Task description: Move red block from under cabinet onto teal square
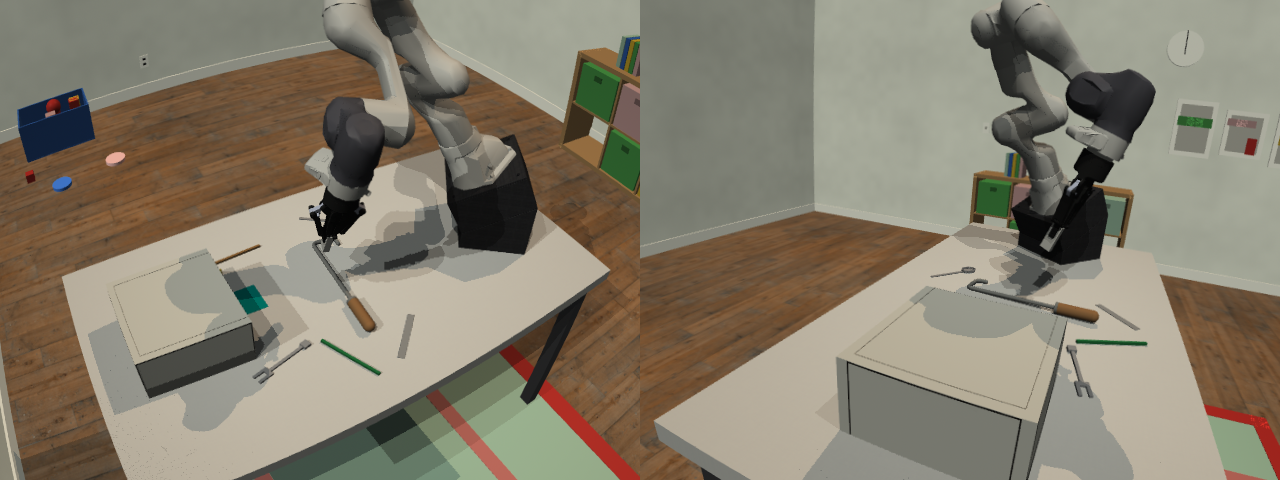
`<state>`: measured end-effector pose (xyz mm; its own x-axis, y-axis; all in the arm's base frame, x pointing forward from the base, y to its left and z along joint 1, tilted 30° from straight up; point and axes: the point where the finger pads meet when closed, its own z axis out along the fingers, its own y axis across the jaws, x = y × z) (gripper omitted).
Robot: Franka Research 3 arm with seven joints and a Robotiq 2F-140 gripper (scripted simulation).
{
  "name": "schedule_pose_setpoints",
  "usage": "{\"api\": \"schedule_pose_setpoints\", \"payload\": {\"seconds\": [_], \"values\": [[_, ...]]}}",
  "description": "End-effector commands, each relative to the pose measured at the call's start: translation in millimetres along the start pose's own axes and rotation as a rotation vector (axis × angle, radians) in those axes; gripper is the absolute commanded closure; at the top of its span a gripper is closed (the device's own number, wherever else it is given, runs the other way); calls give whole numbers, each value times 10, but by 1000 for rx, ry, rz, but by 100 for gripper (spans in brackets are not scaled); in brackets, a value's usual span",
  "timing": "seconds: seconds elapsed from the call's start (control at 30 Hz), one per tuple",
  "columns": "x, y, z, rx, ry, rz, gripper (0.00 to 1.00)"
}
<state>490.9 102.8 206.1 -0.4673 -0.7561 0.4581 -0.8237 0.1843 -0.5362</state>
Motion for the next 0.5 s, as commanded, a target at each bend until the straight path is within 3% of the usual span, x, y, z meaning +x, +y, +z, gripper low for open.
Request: {"api": "schedule_pose_setpoints", "payload": {"seconds": [0.0, 0.03, 0.1, 0.13, 0.17, 0.2, 0.47], "values": [[-346, 81, -52, -12, -135, -127, 100], [-472, 263, -78, -18, -198, -177, 100], [-472, 263, -78, -18, -198, -177, 100], [-570, 417, -107, -21, -251, -217, 100], [-570, 417, -107, -21, -251, -217, 100], [-642, 540, -135, -23, -294, -248, 100], [-750, 742, -190, -23, -364, -297, 100]]}}
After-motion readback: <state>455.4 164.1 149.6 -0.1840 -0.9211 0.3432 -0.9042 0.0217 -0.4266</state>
